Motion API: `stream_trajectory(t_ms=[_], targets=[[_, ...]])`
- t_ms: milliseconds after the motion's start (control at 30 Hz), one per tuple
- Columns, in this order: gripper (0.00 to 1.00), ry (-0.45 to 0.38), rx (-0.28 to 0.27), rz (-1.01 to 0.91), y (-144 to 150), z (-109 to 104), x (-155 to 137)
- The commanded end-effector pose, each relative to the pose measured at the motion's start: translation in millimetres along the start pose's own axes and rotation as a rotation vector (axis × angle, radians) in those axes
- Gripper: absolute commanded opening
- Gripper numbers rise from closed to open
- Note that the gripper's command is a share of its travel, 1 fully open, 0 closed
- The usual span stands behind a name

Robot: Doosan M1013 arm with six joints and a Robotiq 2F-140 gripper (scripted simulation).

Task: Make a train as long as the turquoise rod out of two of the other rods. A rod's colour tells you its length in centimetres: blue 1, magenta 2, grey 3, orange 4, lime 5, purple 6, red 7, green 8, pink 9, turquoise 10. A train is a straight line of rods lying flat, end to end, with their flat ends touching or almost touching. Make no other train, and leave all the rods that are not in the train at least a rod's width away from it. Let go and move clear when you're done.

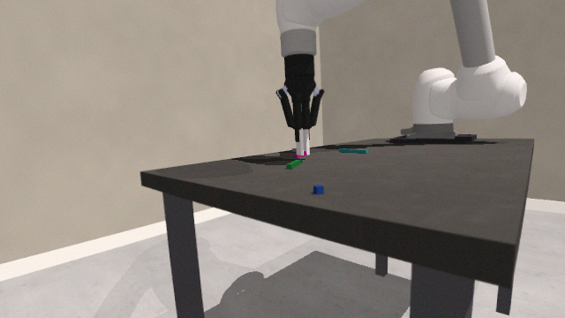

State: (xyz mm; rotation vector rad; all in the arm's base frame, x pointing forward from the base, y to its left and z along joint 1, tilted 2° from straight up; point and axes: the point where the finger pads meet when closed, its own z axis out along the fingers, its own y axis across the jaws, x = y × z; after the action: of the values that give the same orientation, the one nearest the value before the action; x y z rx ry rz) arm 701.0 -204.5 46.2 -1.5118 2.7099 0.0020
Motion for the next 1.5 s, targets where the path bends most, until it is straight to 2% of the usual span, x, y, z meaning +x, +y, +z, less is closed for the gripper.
stream_trajectory(t_ms=[0,633,1467], targets=[[0.12,0.000,0.000,0.000,0.0,-0.2,0.0],[0.12,0.000,0.000,0.000,0.0,0.3,0.0],[0.12,0.000,0.000,0.000,0.0,11.7,0.0]])
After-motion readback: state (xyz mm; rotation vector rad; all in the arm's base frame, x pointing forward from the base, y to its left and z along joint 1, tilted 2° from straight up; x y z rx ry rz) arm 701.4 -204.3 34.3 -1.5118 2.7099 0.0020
